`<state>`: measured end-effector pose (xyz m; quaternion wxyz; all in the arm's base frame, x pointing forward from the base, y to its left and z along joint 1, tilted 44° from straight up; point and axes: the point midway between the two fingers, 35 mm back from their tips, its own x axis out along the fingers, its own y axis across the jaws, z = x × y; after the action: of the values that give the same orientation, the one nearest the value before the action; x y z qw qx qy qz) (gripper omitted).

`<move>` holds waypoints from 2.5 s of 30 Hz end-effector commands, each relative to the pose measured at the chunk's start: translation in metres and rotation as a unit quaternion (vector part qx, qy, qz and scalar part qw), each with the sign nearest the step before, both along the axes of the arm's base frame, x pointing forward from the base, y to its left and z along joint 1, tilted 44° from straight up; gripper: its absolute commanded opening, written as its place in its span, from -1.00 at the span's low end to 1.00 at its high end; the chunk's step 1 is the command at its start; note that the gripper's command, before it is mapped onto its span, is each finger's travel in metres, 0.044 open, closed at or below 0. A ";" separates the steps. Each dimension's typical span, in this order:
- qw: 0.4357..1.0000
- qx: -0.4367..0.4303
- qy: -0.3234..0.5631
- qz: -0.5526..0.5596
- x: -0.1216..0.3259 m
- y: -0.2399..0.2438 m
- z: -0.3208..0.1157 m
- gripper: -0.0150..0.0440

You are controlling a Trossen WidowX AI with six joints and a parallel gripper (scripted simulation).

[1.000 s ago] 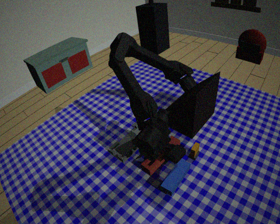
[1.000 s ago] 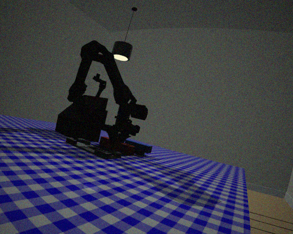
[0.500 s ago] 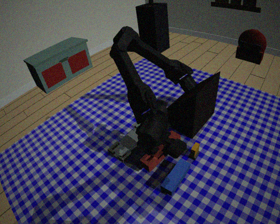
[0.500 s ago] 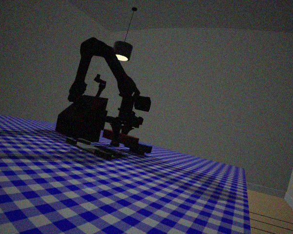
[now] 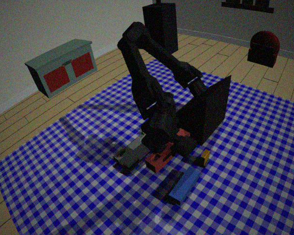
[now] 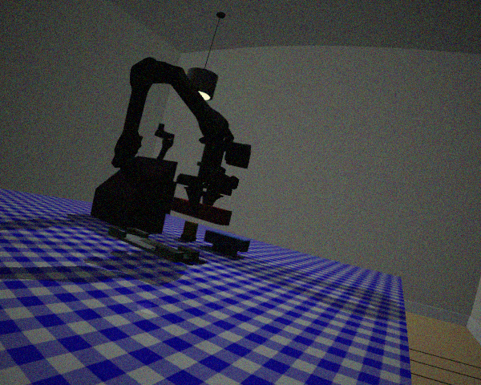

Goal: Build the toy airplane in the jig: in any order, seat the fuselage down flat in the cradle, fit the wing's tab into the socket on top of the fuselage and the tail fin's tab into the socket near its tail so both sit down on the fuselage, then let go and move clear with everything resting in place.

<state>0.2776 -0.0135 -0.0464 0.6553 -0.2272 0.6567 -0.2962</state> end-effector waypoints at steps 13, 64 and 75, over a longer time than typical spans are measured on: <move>1.000 -0.003 -0.002 -0.001 -0.002 0.027 0.034 -0.49; 0.999 -0.005 0.022 0.025 -0.024 -0.117 0.083 -0.49; 0.999 -0.008 0.024 0.025 -0.027 -0.124 0.086 0.13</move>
<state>0.2515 -0.1361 0.0391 0.6463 -0.2531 0.6634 -0.2793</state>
